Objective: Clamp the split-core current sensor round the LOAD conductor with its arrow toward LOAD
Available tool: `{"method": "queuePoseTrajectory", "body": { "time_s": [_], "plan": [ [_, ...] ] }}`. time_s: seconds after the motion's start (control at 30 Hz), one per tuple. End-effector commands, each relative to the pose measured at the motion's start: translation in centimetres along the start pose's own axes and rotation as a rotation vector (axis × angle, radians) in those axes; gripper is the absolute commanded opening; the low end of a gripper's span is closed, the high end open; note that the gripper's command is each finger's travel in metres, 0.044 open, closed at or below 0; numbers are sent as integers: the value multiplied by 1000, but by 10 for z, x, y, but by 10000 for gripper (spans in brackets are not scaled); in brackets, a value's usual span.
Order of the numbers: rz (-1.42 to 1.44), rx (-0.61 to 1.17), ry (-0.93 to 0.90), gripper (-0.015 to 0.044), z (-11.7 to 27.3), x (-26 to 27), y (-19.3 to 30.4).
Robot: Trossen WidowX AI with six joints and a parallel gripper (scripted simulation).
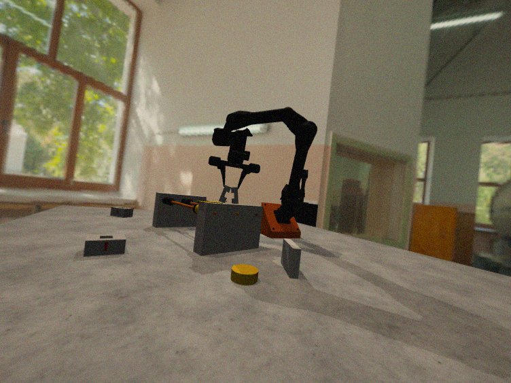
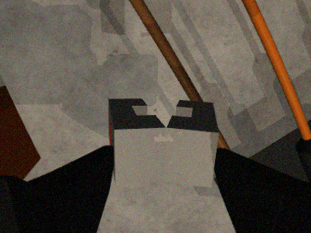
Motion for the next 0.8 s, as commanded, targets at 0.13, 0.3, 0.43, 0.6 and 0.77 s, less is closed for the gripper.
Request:
{"method": "queuePoseTrajectory", "body": {
  "time_s": [0.13, 0.3, 0.43, 0.6, 0.77],
  "plan": [
    [-259, -13, 27, 0, 1, -11, -7],
    [-410, -24, 38, 0, 1, -17, -11],
    [-530, -33, 45, 0, 1, -22, -15],
    [-681, -48, 52, 0, 1, -27, -19],
    [-831, -64, 56, 0, 1, -33, -24]
  ]
}}
Point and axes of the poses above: the point midway between the two fingers, 35 mm back from their tips, its own z axis back along the fingers, its own x axis across the jaws, y = z × x, the point moved 10 cm from there along z, back along the fingers, and after that the axes turned 6 degrees about -z, right-handed, at the moved point
